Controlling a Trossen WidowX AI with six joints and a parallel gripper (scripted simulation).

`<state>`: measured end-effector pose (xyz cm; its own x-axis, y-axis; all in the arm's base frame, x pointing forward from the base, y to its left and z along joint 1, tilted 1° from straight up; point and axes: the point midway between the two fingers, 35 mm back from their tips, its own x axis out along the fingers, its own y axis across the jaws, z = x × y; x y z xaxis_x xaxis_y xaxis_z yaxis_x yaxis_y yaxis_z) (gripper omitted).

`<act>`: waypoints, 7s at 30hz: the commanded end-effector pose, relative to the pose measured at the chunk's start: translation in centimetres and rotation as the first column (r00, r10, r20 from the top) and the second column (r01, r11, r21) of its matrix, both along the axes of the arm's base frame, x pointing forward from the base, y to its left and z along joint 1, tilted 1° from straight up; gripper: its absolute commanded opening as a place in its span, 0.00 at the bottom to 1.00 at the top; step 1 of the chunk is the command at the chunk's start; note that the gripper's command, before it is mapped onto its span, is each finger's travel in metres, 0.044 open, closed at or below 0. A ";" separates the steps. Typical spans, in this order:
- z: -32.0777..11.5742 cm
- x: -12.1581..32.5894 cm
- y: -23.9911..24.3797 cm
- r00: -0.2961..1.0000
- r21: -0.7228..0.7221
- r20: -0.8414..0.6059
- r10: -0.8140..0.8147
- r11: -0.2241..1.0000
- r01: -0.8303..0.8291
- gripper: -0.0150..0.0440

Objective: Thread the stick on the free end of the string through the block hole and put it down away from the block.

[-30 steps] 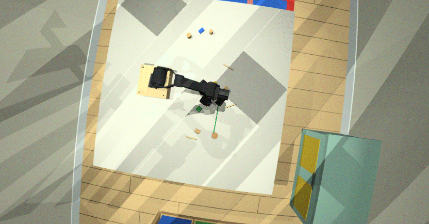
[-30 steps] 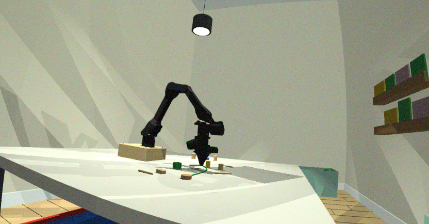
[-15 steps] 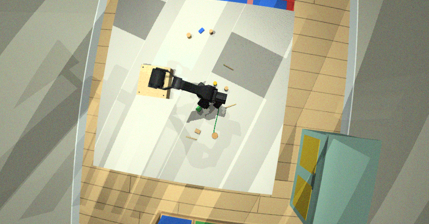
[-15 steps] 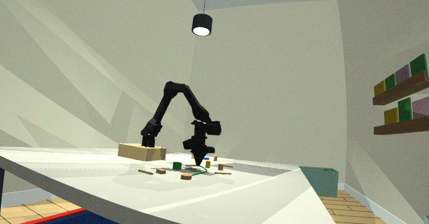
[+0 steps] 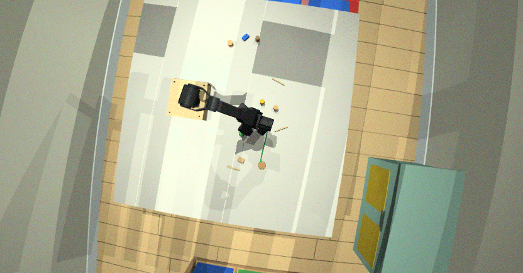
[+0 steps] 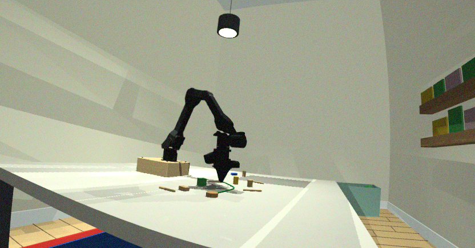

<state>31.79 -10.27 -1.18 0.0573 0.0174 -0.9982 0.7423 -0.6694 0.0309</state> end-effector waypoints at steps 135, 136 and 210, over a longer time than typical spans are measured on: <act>6.7 -8.4 -9.1 -0.996 -0.006 -0.090 -0.005 -1.000 0.005 0.46; 6.5 -8.4 -9.1 -0.996 -0.006 -0.090 -0.005 -1.000 0.005 0.46; -0.6 -8.4 -9.3 -0.990 -0.058 -0.139 -0.002 -0.998 0.010 0.25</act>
<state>23.38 -19.56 -1.71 0.0734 0.0311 -0.9968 -0.7417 0.6699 -0.0337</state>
